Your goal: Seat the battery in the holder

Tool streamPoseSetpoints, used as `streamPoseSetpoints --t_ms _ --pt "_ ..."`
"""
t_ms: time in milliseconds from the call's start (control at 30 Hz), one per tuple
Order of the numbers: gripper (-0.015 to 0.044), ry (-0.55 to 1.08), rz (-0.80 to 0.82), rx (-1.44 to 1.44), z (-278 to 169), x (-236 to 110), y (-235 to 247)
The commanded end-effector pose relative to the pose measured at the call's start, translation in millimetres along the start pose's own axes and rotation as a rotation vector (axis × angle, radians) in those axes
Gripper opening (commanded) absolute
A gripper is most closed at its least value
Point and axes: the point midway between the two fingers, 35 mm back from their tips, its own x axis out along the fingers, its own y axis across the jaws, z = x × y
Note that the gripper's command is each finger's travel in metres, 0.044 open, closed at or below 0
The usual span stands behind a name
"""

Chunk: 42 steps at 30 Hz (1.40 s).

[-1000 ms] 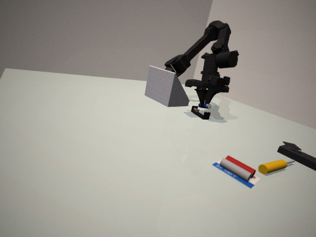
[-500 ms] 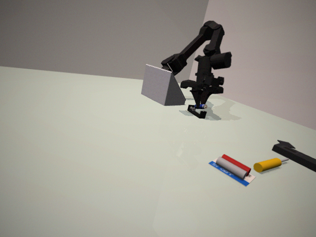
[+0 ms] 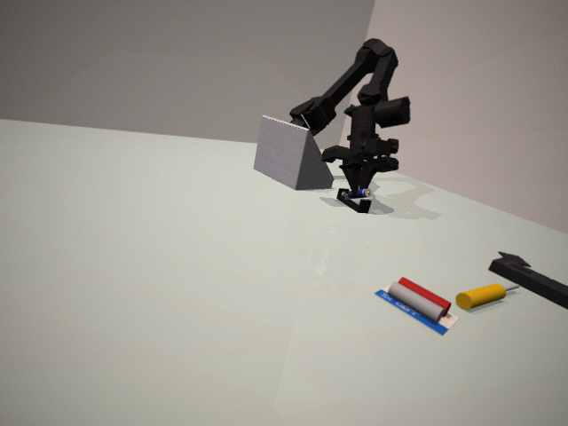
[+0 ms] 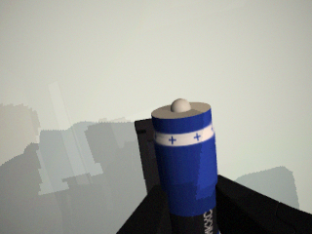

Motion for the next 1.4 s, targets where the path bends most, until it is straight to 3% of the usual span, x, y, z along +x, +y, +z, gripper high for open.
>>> streamPoseSetpoints --t_ms 0,433,1367 --pt "0.0059 -0.022 -0.006 0.008 -4.4 1.3 -0.6" --pt "0.0059 -0.101 -0.005 0.019 -9.1 2.1 1.5" --pt "0.0059 -0.099 -0.008 0.020 -27.5 -2.9 1.2"
